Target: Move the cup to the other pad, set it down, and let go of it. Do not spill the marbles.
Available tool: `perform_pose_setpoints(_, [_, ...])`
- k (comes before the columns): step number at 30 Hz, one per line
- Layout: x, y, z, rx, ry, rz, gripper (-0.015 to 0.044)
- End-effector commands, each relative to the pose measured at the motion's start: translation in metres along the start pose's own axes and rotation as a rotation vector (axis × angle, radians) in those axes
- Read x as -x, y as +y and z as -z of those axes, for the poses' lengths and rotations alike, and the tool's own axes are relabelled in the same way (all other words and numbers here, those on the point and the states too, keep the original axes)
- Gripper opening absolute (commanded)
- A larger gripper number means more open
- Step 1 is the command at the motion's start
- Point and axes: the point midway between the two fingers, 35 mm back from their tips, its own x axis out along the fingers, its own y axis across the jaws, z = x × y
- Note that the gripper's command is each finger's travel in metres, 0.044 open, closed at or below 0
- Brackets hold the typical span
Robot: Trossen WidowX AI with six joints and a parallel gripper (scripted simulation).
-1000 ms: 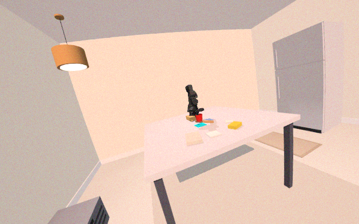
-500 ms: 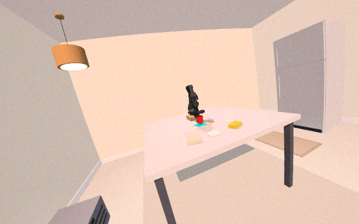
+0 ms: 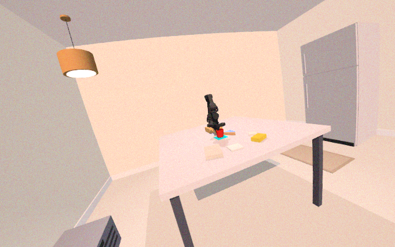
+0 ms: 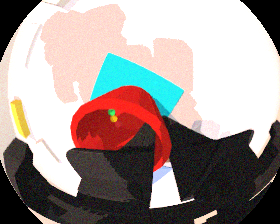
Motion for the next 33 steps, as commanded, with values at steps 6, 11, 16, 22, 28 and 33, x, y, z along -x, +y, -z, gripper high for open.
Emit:
perform_pose_setpoints(6, [0.0,0.0,0.0,0.0,0.0,0.0,0.0])
perform_pose_setpoints(11, [0.0,0.0,0.0,0.0,0.0,0.0,0.0128])
perform_pose_setpoints(16, [0.001,0.0,0.0,0.0,0.0,0.0,0.0128])
perform_pose_setpoints(22, [0.007,0.001,-0.001,0.0,0.0,0.0,0.0128])
perform_pose_setpoints(28, [0.016,0.001,-0.001,0.0,0.0,0.001,0.0128])
perform_pose_setpoints(33, [0.023,0.001,-0.001,0.0,0.001,0.001,0.0128])
